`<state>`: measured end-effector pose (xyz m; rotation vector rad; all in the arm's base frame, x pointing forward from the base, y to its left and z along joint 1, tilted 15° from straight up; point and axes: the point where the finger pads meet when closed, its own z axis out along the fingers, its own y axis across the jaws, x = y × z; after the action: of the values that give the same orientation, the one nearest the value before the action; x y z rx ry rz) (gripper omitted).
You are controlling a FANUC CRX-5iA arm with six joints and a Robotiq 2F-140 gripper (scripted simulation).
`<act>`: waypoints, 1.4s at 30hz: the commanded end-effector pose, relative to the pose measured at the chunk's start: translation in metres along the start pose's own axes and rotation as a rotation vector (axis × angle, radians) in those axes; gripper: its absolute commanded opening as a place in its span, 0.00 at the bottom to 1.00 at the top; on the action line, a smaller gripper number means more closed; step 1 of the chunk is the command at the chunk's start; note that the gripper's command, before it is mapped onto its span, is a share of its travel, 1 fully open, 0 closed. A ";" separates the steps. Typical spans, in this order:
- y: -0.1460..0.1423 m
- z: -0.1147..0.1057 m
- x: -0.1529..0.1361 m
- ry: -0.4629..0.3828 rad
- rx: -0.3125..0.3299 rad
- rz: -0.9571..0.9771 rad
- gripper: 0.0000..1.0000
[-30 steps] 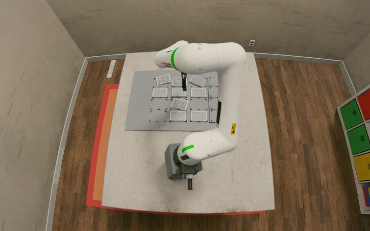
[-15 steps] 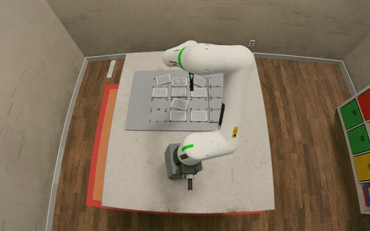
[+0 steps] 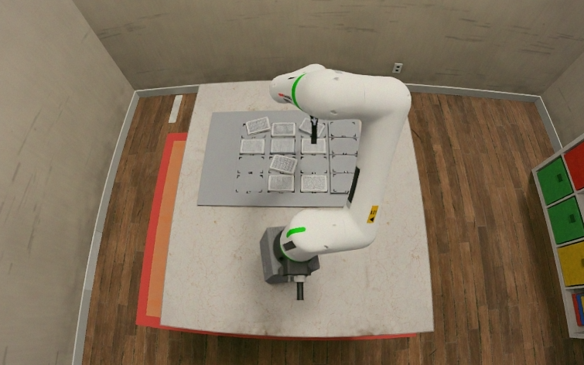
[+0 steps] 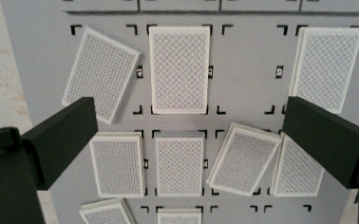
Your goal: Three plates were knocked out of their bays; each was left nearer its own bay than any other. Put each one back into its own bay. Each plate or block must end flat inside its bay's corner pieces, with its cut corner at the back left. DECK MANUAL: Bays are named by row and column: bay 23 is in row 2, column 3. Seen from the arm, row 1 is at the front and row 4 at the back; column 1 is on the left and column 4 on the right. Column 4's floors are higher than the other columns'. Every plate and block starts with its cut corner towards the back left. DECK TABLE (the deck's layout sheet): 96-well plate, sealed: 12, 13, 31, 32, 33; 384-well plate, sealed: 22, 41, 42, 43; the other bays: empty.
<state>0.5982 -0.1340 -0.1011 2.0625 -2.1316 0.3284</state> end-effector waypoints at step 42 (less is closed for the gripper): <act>-0.001 -0.001 0.058 0.000 0.001 0.000 1.00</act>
<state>0.5960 -0.1900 -0.0857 2.0624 -2.1318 0.3276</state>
